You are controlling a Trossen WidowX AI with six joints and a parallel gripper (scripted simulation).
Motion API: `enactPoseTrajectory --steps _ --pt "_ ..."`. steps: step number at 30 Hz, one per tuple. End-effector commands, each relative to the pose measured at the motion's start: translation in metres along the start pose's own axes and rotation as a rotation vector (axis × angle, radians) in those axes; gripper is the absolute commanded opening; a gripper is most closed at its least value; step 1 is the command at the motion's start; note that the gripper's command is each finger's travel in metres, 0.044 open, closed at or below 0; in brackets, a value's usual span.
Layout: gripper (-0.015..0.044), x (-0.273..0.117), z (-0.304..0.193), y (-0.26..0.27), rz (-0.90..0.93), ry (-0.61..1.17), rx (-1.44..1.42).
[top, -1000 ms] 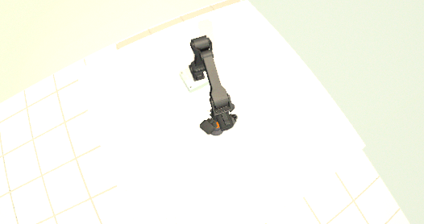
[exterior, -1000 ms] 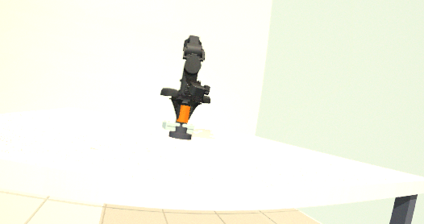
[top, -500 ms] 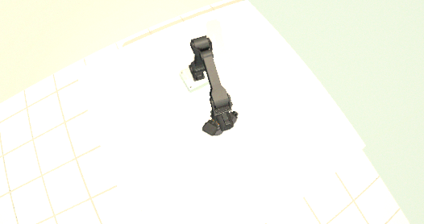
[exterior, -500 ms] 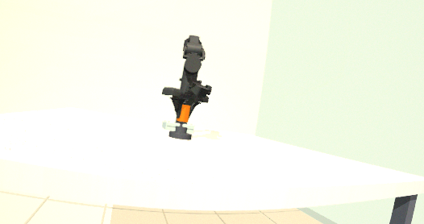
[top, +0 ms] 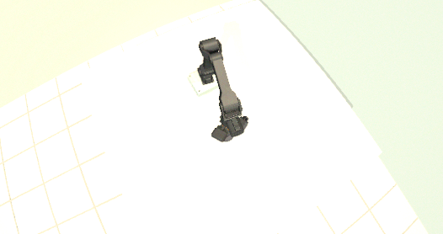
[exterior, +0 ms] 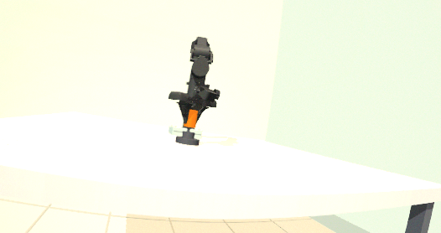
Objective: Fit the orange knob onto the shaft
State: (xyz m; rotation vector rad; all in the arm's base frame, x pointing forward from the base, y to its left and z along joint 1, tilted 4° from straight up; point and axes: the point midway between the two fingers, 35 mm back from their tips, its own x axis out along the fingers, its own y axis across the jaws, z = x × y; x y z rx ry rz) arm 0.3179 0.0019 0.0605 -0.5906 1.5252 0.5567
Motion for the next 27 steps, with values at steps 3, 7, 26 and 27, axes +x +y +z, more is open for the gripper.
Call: enactPoseTrajectory --steps 3,7,26,27 --pt "0.0000 0.0005 0.0002 -0.0004 -0.002 0.000 -0.005" --pt "0.0000 0.0010 0.0001 -0.0003 -0.002 0.000 -0.005" --pt "0.0000 -0.0012 0.0001 -0.0006 -0.002 0.000 -0.215" --pt "0.0000 -0.0010 -0.0001 -0.0004 -0.002 0.000 -0.215"
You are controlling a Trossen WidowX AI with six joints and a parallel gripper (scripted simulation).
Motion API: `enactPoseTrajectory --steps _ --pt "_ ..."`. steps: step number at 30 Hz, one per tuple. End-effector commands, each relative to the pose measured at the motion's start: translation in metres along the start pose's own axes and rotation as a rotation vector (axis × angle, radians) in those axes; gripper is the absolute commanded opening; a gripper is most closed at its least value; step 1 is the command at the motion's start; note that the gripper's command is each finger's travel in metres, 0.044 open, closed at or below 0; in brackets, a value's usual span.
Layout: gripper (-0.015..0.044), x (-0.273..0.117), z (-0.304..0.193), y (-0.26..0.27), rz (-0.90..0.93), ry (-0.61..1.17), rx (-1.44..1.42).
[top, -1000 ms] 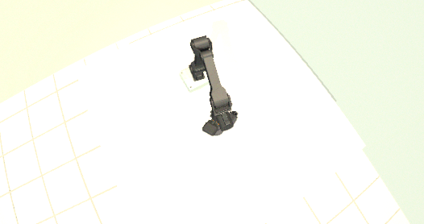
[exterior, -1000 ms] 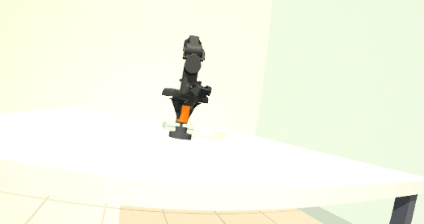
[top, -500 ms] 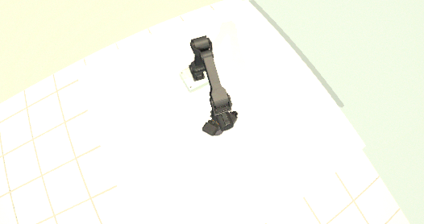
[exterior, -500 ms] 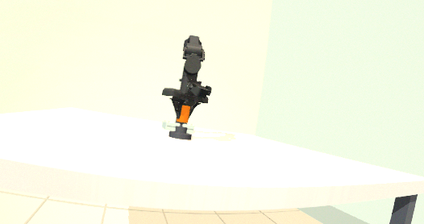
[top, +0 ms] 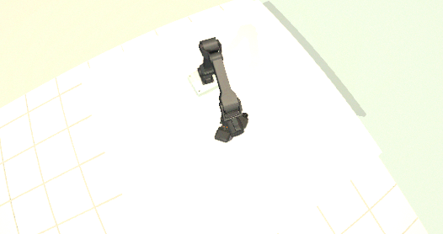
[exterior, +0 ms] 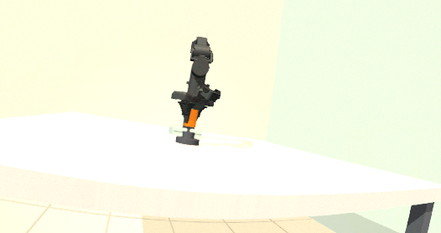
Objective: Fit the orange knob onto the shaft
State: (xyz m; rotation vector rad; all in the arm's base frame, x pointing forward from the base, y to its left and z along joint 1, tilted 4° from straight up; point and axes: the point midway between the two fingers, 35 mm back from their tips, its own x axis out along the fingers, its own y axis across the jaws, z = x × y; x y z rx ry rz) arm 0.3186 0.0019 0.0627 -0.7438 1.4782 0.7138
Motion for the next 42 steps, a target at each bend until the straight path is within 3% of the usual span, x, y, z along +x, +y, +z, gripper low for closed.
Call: enactPoseTrajectory --steps 1,29,36,42 --pt "0.0000 0.0012 -0.0007 0.0004 -0.001 0.001 -0.015" --pt "0.0000 -0.0024 -0.0001 -0.0001 -0.001 0.001 -0.015" --pt "0.0000 -0.0011 0.0001 -0.0006 -0.001 0.001 -0.214" --pt "0.0000 0.0013 -0.0007 0.0003 -0.001 0.001 -0.225"
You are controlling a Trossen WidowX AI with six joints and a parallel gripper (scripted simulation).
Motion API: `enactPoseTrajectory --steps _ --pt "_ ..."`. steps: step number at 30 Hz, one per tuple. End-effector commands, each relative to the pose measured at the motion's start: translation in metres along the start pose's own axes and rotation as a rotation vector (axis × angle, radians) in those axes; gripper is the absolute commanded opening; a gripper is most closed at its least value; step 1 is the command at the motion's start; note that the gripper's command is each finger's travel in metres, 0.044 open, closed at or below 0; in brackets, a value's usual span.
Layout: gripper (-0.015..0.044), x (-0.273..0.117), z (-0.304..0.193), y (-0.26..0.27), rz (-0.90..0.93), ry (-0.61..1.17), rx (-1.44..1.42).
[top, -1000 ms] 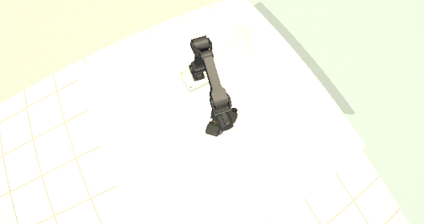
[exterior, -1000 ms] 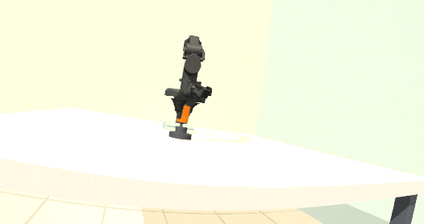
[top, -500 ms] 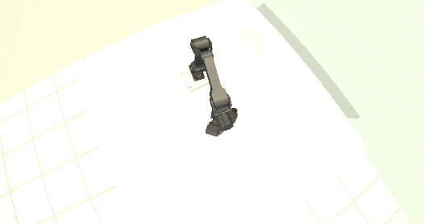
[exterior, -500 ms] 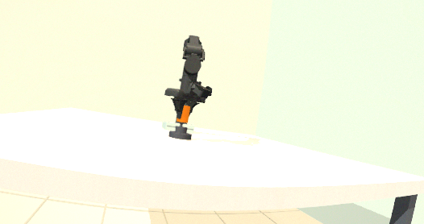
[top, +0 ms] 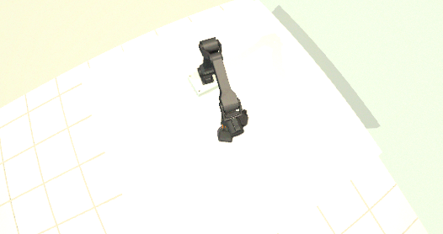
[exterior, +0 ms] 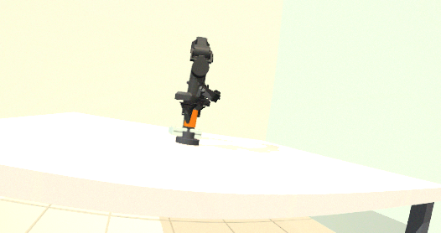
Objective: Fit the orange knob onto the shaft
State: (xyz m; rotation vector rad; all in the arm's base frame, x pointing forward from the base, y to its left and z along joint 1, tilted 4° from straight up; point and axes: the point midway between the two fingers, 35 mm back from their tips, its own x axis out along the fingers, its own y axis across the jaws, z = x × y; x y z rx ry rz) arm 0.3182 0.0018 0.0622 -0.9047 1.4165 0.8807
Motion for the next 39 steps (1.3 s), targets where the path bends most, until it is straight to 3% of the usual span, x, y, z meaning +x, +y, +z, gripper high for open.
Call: enactPoseTrajectory --steps 1,29,39 --pt "0.0000 0.0007 -0.0004 0.0002 -0.001 0.001 -0.012" --pt "0.0000 -0.0028 0.0001 -0.0005 -0.001 0.001 -0.012" --pt "0.0000 0.0000 0.0000 -0.0007 -0.001 0.001 -0.221"
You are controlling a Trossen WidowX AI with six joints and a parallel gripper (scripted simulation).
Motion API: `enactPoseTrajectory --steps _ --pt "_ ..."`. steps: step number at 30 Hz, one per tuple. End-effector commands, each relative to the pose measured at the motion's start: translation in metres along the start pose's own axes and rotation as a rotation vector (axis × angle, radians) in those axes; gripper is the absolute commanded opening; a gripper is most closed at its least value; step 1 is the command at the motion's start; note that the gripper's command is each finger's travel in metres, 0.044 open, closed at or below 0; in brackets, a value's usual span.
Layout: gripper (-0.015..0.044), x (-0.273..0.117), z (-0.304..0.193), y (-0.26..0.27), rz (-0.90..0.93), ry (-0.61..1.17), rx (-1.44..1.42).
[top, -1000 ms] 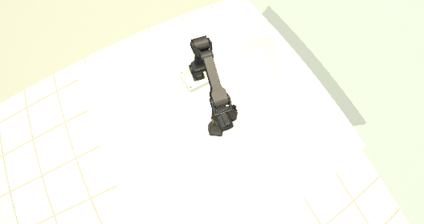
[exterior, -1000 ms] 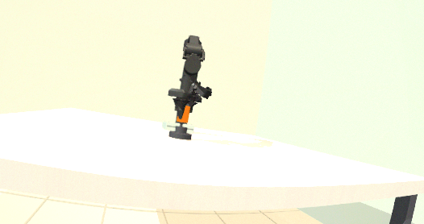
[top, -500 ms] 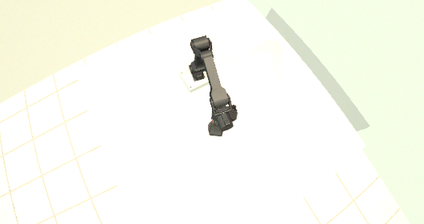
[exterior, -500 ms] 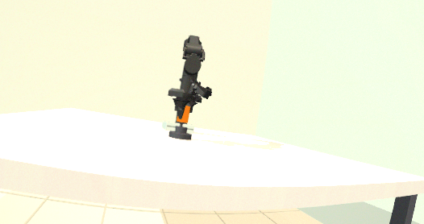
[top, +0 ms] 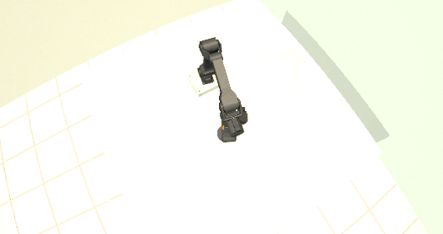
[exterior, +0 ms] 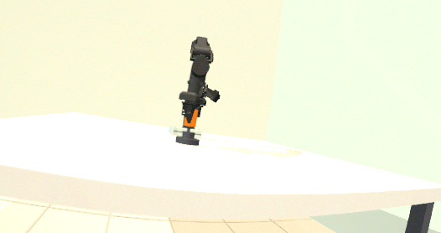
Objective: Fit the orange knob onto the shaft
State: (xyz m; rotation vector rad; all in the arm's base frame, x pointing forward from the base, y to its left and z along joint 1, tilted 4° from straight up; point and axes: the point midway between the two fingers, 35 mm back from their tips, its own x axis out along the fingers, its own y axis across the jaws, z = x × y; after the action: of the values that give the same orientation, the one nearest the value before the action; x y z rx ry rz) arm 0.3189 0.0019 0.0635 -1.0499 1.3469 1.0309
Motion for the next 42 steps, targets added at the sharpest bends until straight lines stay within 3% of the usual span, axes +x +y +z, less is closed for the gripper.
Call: enactPoseTrajectory --steps 1,31,42 --pt "0.0000 0.0018 -0.0004 0.0002 -0.001 0.001 -0.027" --pt "0.0000 -0.0015 -0.0002 0.0000 -0.001 0.001 -0.027" --pt "0.0000 0.0018 -0.0003 0.0002 -0.001 0.001 -0.237"
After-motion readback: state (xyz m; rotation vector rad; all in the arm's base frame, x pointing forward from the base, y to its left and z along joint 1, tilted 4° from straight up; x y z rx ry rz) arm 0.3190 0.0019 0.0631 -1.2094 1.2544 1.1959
